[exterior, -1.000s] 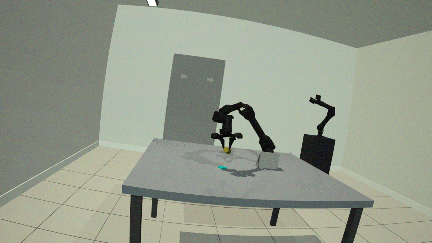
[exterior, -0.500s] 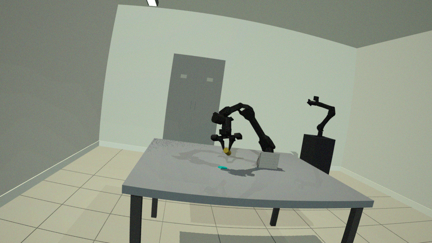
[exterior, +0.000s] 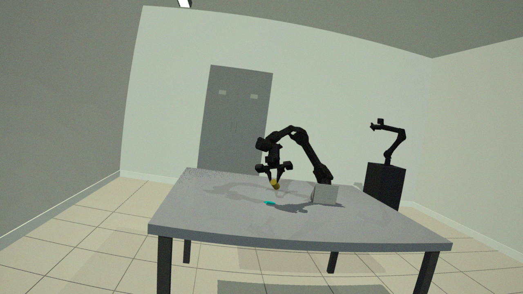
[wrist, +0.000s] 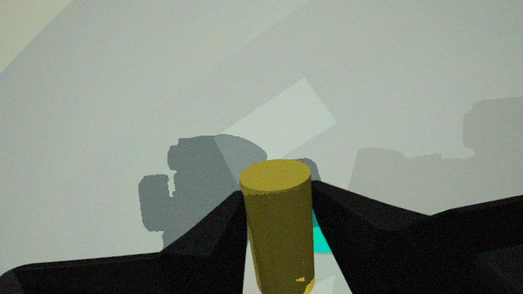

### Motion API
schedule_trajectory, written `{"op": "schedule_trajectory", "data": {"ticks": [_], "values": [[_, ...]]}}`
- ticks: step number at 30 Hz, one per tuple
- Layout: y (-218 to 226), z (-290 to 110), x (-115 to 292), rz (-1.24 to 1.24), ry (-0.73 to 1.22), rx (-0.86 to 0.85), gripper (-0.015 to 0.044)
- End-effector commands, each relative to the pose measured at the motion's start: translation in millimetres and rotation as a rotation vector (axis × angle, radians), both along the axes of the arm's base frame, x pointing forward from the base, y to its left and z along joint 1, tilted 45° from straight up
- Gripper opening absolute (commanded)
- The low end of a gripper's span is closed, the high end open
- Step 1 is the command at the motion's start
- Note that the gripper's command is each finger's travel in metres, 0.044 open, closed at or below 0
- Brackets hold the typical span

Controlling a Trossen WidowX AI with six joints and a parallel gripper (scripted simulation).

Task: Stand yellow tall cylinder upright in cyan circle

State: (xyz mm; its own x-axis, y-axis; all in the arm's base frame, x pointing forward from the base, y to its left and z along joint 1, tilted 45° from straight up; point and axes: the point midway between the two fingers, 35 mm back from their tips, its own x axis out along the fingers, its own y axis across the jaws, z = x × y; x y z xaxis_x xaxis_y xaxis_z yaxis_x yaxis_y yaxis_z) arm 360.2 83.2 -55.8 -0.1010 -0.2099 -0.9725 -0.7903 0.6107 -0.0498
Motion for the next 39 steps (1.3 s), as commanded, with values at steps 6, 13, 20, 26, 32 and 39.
{"op": "schedule_trajectory", "data": {"ticks": [6, 13, 20, 26, 32, 39], "values": [[0.8, 0.7, 1.4, 0.007, -0.031, 0.069, 0.0105], [0.1, 0.1, 1.8, 0.01, -0.055, 0.117, 0.0105], [-0.5, -0.1, 2.3, 0.015, -0.081, 0.163, 0.0105], [-1.1, 0.1, 2.6, 0.02, -0.104, 0.202, 0.0105], [-1.7, 0.6, 2.9, 0.027, -0.128, 0.241, 0.0105], [-2.4, 1.6, 3.2, 0.037, -0.158, 0.284, 0.0105]]}}
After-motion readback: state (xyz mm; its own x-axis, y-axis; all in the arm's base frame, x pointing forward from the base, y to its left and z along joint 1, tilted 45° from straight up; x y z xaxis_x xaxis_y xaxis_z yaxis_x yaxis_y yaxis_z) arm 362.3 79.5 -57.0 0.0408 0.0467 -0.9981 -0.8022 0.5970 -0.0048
